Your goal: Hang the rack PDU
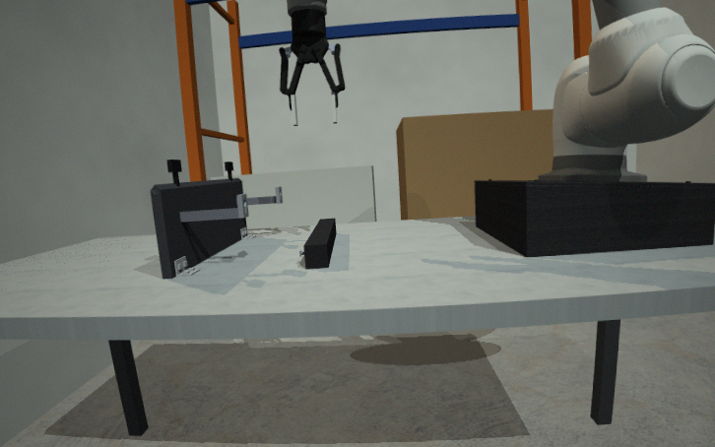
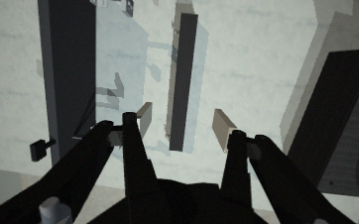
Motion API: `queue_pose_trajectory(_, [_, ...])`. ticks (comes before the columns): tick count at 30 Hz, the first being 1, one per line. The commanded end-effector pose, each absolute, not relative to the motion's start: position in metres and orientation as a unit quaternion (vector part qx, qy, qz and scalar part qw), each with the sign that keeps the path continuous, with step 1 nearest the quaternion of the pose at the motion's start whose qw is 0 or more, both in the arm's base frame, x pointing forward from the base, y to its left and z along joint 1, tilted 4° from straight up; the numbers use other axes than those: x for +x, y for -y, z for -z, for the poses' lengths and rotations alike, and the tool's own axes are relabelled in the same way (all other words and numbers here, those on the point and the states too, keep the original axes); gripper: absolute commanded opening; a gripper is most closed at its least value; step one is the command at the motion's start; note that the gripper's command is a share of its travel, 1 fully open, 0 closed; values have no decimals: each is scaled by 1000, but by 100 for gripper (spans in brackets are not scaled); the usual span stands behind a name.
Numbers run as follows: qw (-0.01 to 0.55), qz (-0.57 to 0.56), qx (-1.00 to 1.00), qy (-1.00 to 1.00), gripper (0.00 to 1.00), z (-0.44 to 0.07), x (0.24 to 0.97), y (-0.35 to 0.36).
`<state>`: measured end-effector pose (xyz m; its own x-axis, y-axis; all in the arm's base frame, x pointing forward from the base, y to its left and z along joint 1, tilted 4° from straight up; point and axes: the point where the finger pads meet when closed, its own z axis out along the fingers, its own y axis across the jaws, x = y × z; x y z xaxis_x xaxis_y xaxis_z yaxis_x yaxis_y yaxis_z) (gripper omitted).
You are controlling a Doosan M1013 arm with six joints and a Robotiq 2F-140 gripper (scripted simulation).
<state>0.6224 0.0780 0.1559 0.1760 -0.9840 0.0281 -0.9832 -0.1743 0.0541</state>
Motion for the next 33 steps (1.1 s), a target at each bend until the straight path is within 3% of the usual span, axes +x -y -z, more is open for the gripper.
queue_pose_trajectory(1, [30, 10, 766, 642, 55, -154, 623, -82])
queue_pose_trajectory(14, [31, 10, 766, 642, 55, -132, 622, -82])
queue_pose_trajectory(33, [31, 10, 766, 642, 55, -34, 617, -81])
